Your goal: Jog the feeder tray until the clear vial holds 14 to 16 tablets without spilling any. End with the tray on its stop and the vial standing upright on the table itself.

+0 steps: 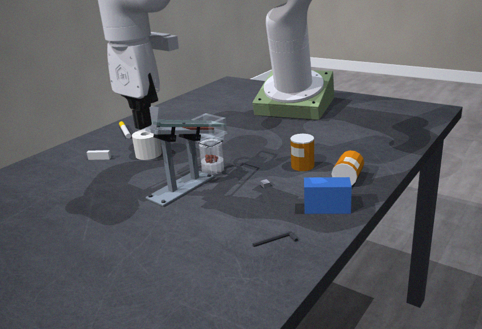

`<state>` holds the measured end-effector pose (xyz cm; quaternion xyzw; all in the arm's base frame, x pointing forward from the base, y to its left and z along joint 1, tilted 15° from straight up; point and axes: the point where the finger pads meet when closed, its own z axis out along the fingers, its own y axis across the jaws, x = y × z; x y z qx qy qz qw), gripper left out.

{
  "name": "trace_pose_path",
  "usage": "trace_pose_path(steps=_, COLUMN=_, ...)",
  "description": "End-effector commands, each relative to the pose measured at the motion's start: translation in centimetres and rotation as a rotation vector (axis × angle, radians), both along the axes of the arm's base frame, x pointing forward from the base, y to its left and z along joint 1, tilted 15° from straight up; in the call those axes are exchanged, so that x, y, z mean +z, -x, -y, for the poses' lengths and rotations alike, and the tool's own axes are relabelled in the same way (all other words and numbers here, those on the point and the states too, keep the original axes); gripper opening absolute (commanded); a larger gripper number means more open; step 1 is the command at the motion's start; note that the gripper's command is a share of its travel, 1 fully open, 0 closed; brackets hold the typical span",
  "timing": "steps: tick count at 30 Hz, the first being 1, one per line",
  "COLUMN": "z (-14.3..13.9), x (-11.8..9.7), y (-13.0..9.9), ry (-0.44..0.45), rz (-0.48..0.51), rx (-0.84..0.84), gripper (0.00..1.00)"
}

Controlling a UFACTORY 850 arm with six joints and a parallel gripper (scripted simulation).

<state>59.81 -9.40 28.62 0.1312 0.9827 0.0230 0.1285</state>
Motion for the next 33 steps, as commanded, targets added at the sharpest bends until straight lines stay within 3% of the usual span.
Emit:
trace_pose_path(steps=1, z=0.0, x=0.0, y=0.0, ry=0.000, rz=0.001, rx=0.000, gripper=0.00)
trace_pose_path(steps=10, z=0.0, x=0.1, y=0.0, ry=0.000, rz=0.001, rx=0.000, gripper=0.00)
trace_pose_path(steps=15, z=0.7, x=1.7, y=-2.3, ry=0.000, rz=0.001, rx=0.000, gripper=0.00)
trace_pose_path(steps=33, z=0.7, x=1.7, y=-2.3, ry=0.000, rz=0.001, rx=0.000, gripper=0.00)
